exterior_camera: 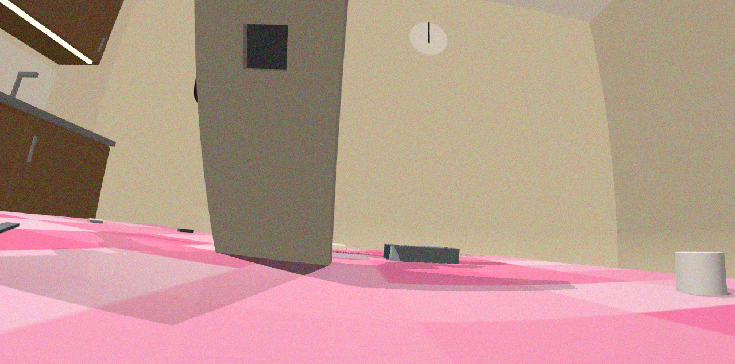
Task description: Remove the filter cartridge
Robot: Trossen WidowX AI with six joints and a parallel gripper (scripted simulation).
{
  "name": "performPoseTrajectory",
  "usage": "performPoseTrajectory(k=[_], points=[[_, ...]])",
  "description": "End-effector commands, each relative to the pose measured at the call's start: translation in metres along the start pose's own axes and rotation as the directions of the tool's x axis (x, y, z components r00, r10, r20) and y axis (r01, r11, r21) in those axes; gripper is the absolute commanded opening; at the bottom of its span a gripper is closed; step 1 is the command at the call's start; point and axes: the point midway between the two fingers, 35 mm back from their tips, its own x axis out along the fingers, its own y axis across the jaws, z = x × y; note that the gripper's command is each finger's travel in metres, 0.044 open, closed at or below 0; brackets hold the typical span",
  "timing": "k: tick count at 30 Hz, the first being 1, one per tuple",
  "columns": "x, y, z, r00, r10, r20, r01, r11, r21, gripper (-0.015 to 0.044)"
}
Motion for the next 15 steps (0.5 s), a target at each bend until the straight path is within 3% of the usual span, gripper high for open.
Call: performPoseTrajectory(k=[1,15], points=[[-0.0186,0.0266,0.0277,0.997,-0.029,0.064,0.035,0.996,-0.084,0.0117],[-0.0116,0.0271,0.0291,0.998,-0.026,0.064,0.031,0.996,-0.083,0.0117]])
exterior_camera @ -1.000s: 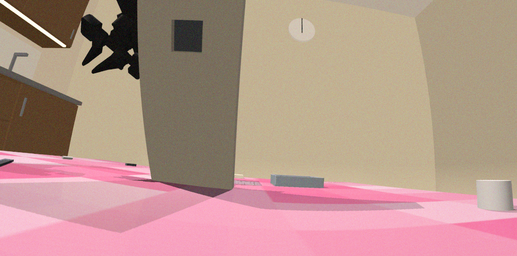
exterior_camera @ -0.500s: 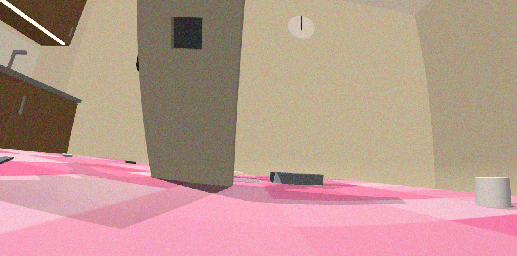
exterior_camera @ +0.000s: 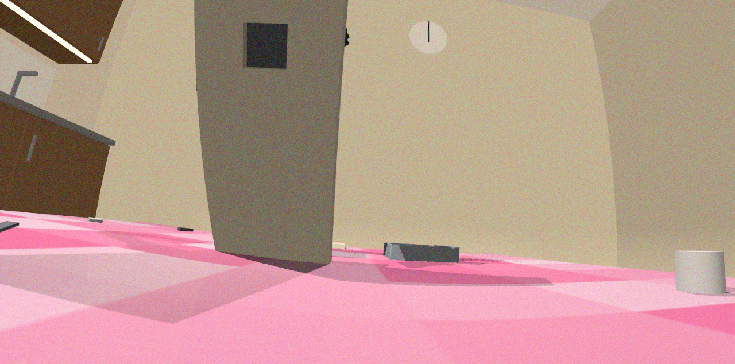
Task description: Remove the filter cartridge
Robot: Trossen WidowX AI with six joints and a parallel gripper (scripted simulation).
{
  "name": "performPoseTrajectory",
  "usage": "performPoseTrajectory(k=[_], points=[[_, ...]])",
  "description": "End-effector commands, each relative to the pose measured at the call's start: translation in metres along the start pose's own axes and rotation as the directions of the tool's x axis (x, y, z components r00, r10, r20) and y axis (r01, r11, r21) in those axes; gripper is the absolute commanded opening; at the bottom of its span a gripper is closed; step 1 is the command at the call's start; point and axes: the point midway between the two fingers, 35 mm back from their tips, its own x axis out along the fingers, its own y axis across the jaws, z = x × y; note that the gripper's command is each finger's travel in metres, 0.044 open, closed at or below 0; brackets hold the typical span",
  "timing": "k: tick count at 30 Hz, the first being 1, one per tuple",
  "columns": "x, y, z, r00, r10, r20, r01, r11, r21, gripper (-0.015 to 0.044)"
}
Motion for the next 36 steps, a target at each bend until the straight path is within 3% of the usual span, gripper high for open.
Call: performPoseTrajectory(k=[1,36], points=[[0.006,0.002,0.0,1.0,0.003,-0.004,-0.003,1.0,-0.01,0.0117],[0.053,0.002,-0.002,1.0,-0.004,-0.005,0.004,1.0,-0.009,0.0117]])
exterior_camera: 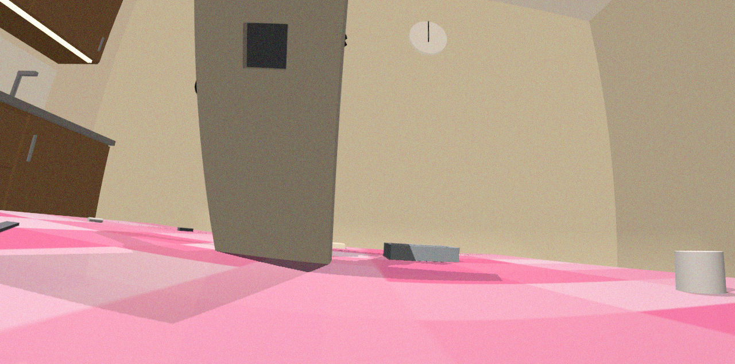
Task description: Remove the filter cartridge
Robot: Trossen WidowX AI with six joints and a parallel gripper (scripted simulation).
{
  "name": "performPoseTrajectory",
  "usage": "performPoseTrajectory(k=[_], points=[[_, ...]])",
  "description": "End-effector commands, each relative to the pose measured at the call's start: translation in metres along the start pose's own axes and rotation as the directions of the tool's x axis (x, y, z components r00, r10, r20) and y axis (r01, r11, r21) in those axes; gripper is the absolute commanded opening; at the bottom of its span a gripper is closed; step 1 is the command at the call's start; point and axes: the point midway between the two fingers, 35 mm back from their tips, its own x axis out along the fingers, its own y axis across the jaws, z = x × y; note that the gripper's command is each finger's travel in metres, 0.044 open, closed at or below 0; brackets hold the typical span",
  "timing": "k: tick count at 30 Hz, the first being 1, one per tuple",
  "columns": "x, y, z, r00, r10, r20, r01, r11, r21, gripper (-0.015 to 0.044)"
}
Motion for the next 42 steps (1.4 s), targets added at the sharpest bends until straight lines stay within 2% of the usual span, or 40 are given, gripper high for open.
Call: performPoseTrajectory(k=[1,42], points=[[0.0015,0.0038,-0.0001,1.0,0.005,0.003,-0.005,1.0,-0.01,0.0117],[0.0034,0.0008,0.0013,1.0,0.005,0.003,-0.005,1.0,-0.01,0.0117]])
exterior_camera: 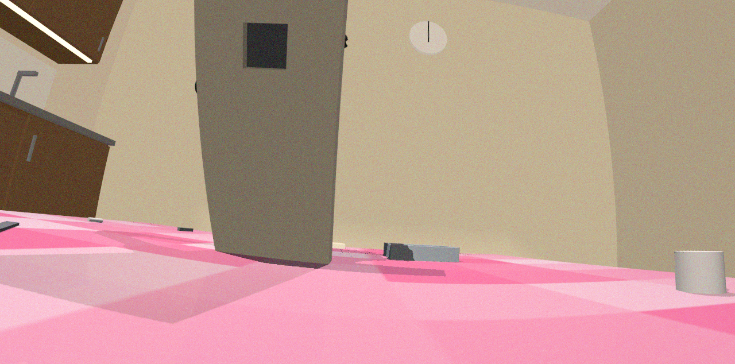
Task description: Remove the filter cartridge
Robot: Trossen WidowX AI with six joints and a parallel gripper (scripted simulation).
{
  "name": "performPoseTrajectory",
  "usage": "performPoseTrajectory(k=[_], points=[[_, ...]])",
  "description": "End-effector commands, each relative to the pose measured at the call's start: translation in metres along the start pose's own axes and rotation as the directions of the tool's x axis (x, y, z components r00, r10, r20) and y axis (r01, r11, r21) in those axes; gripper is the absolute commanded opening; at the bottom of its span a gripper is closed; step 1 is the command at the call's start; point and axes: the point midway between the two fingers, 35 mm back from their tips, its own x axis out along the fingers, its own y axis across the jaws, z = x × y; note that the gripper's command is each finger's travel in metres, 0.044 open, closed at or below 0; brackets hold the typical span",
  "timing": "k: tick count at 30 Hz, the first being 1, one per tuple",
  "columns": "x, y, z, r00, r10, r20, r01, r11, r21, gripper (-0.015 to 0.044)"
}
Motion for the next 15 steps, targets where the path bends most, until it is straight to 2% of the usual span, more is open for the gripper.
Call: performPoseTrajectory(k=[1,15], points=[[0.0021,-0.0012,0.0011,1.0,0.001,0.006,-0.001,1.0,0.0,0.0117],[0.0024,0.0011,0.0006,1.0,0.001,0.006,-0.001,1.0,0.0,0.0117]])
